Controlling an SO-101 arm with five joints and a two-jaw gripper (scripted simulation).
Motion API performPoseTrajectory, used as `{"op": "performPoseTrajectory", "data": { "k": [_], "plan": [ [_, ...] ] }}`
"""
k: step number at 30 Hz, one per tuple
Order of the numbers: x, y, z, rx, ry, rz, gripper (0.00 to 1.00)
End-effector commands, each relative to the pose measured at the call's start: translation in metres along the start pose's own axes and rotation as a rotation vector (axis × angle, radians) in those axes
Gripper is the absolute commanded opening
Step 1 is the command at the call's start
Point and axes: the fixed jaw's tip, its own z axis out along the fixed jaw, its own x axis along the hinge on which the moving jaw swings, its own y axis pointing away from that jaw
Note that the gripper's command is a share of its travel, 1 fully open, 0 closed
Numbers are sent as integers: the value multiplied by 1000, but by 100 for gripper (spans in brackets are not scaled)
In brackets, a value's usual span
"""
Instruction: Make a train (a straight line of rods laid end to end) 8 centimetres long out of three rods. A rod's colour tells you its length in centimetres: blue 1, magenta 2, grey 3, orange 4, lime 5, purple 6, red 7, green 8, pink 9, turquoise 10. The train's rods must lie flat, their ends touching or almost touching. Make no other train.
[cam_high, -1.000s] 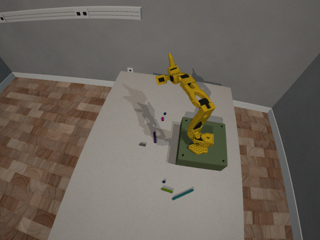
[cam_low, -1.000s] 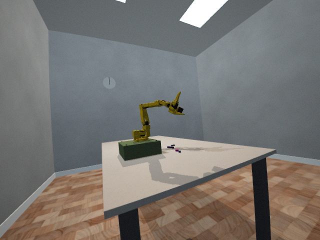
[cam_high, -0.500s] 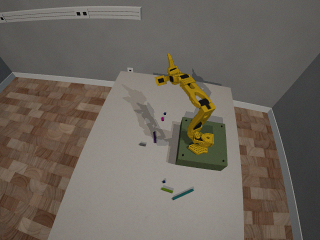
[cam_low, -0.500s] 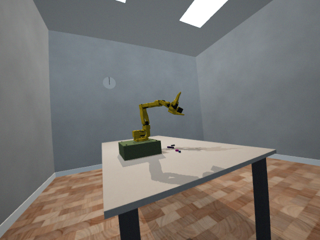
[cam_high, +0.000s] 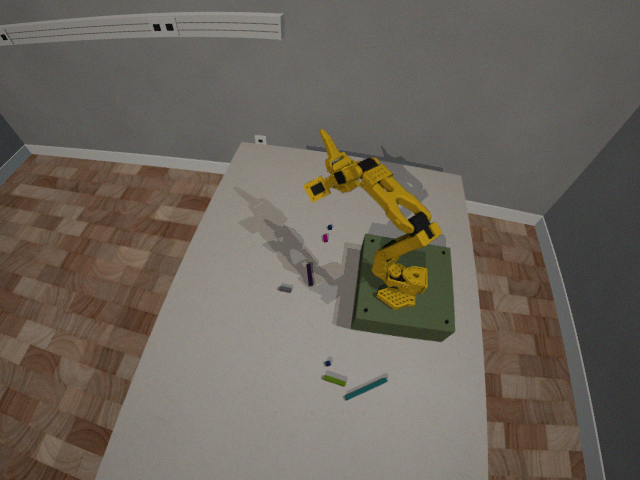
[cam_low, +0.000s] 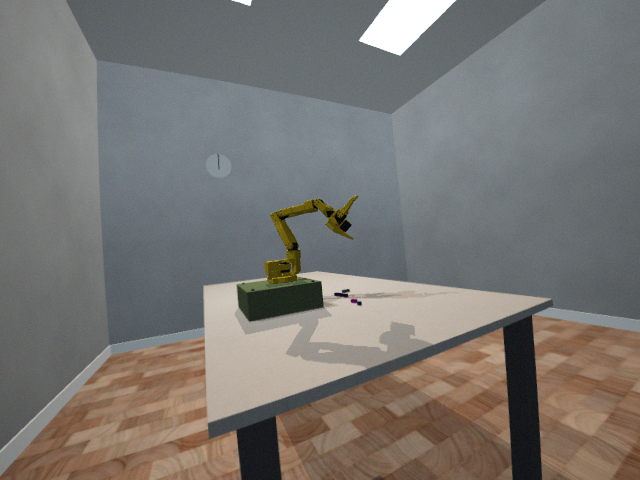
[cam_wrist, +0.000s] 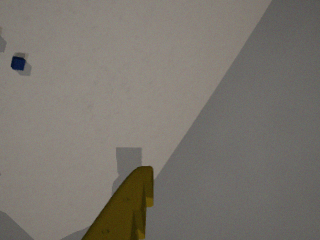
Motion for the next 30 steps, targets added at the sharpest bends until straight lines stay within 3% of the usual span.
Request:
{"op": "performPoseTrajectory", "data": {
  "k": [1, 7, 9, 16, 30],
  "plan": [
    [-24, 32, -21, -111, -73, -35, 100],
    [-43, 78, -45, -281, -143, -114, 100],
    [-43, 78, -45, -281, -143, -114, 100],
    [-49, 112, -63, -405, -178, -180, 100],
    [-50, 121, -68, -437, -185, -198, 100]
  ]
}}
